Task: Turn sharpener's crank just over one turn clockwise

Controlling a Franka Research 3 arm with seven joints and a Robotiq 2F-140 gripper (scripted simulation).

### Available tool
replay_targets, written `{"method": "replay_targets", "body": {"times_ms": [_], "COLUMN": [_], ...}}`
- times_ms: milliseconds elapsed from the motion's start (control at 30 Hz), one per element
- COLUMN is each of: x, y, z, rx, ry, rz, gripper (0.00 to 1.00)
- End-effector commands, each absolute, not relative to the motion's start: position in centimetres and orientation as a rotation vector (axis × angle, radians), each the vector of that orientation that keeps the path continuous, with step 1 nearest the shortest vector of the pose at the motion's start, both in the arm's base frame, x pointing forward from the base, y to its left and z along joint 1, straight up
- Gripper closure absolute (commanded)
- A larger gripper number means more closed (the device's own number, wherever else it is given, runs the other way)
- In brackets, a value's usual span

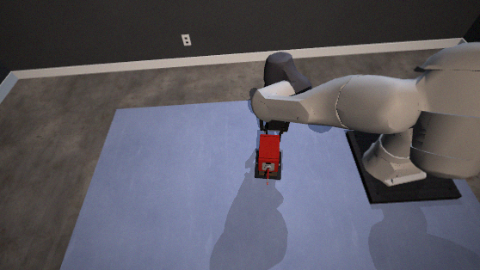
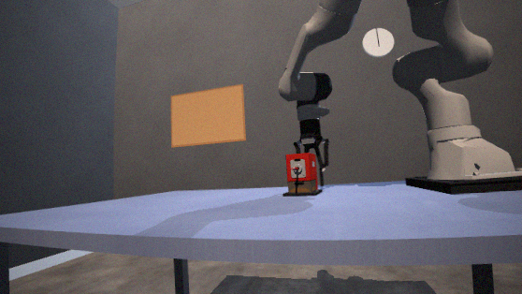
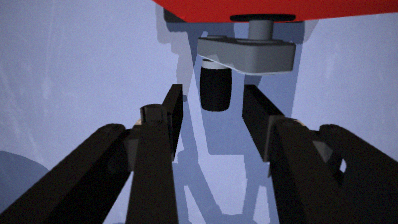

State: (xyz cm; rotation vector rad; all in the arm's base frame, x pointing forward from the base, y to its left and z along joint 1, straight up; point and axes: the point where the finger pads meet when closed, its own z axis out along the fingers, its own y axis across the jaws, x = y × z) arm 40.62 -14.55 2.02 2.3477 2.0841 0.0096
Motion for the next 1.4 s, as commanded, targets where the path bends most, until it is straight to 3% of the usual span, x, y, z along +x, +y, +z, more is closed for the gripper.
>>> {"method": "replay_targets", "body": {"times_ms": [0,1367], "x": [40.5,40.5], "y": [-14.5,-14.5], "z": [2.1,9.0], "rx": [2.344,2.344], "ry": [2.092,2.092], "rz": [0.009,0.009], "gripper": [0.61,0.61]}}
